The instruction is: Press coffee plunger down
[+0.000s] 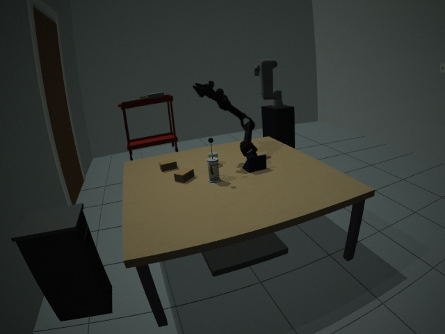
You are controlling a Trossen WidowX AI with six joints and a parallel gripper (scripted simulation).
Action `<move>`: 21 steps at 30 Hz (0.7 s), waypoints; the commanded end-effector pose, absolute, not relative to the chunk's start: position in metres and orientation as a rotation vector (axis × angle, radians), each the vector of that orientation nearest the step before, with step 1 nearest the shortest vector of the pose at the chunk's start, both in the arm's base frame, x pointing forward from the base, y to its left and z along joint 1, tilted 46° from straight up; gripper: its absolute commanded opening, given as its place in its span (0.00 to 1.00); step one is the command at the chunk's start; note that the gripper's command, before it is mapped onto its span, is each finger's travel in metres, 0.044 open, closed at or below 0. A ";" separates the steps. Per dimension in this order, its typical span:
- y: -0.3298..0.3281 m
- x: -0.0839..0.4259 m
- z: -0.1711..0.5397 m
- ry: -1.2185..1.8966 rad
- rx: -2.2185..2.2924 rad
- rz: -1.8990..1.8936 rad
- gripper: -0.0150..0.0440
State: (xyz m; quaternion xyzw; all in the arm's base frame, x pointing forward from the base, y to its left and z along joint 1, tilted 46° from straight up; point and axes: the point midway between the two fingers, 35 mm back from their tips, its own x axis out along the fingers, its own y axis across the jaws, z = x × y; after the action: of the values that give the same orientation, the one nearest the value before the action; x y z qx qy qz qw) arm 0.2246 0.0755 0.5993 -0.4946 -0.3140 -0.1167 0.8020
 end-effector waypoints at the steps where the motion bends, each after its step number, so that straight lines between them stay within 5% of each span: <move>1: 0.090 0.247 0.576 -0.581 -0.991 -0.150 1.00; 11: 0.140 0.297 0.496 -0.304 -0.863 0.070 1.00; 21: 0.203 0.322 0.343 0.236 -0.698 0.190 1.00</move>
State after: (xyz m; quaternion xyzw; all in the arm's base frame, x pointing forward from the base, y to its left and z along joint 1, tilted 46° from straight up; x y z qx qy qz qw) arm 0.3223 0.1880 0.3922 -0.3544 0.0362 0.0943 0.9296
